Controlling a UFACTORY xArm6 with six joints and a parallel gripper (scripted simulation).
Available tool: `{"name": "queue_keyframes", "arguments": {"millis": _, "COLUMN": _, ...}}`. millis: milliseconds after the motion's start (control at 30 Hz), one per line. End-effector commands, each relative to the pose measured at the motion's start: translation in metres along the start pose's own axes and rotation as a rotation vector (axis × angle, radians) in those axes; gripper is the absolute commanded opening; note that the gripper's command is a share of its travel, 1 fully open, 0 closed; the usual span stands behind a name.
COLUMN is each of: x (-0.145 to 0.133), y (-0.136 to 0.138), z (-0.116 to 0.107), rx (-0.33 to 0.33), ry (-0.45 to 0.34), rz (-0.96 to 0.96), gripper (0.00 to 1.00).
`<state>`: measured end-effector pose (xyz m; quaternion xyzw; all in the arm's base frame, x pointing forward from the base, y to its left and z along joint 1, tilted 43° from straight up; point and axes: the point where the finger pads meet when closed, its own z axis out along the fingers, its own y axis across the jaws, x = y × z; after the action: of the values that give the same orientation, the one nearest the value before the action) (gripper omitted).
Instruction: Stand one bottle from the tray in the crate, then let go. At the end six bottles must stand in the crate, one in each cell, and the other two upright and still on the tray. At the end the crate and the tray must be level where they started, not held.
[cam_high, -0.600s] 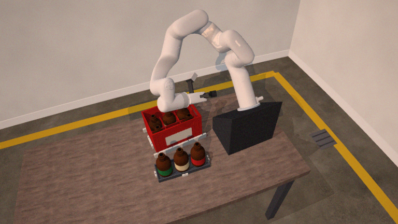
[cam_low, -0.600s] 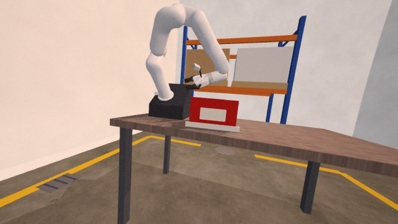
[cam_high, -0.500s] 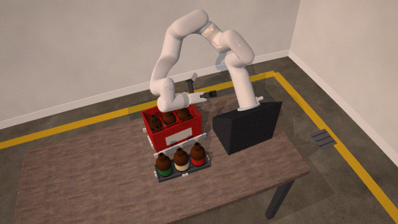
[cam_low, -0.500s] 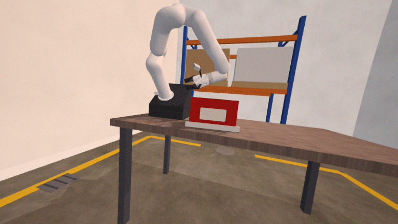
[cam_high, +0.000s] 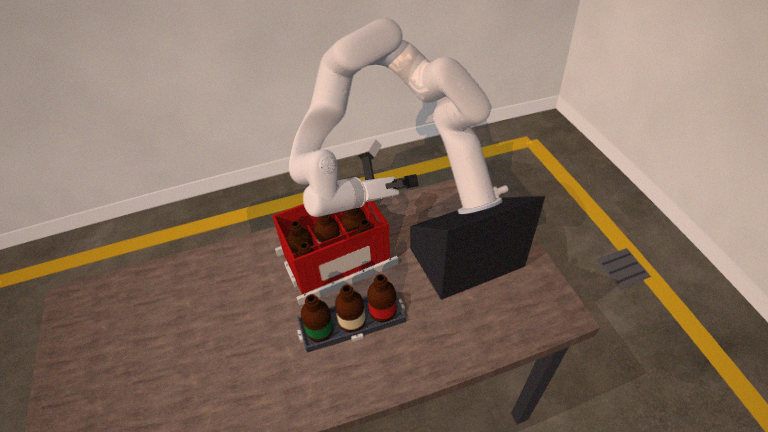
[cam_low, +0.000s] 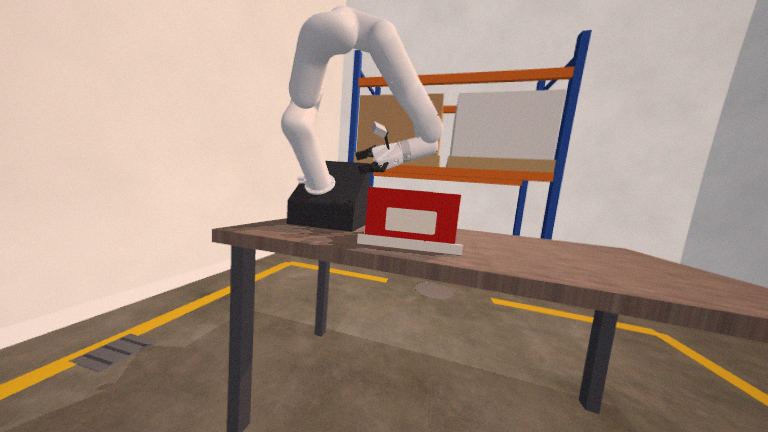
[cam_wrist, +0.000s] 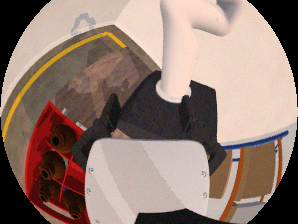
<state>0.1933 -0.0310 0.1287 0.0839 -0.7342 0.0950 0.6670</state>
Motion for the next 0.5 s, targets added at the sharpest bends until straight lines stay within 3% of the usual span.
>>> {"name": "queue_keyframes", "arguments": {"millis": 0, "x": 0.0, "y": 0.0, "z": -0.001, "rx": 0.0, "ry": -0.006, "rz": 0.004, "gripper": 1.0}}
{"name": "queue_keyframes", "arguments": {"millis": 467, "x": 0.006, "y": -0.032, "z": -0.036, "rx": -0.039, "ry": -0.287, "rz": 0.298, "gripper": 1.0}}
